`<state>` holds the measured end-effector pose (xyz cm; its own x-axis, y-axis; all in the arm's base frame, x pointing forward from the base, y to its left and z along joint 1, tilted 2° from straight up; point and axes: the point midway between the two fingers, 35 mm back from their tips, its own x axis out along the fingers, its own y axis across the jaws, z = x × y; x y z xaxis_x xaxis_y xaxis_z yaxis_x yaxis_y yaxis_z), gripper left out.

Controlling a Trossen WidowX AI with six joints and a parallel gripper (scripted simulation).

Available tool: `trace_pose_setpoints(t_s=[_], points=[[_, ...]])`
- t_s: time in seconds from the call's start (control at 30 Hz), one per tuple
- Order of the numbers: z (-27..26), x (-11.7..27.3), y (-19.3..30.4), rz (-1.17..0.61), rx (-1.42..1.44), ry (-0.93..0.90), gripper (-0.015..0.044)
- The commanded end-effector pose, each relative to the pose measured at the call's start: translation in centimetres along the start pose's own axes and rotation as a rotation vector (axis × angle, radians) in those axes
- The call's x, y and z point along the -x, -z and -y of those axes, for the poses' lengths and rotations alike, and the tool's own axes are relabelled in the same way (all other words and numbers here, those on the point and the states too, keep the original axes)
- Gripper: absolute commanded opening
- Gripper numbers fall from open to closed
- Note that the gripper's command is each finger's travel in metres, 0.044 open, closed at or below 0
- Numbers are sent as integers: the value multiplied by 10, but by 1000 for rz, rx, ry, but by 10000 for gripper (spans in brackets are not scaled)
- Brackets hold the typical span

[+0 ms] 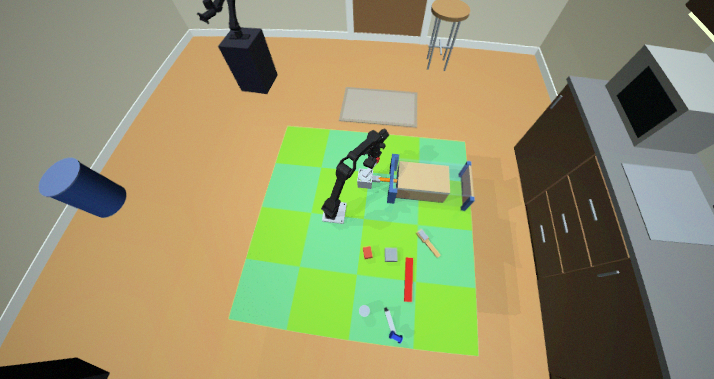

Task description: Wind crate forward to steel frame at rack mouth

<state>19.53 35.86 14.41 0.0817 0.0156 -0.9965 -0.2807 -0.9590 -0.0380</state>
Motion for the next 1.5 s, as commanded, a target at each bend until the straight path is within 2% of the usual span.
trace_pose_setpoints(t_s=[0.0, 1.47], points=[[0, 1, -27, 43, 31, -3, 0], [-20, 2, -74, 48, 31, -5, 0]])
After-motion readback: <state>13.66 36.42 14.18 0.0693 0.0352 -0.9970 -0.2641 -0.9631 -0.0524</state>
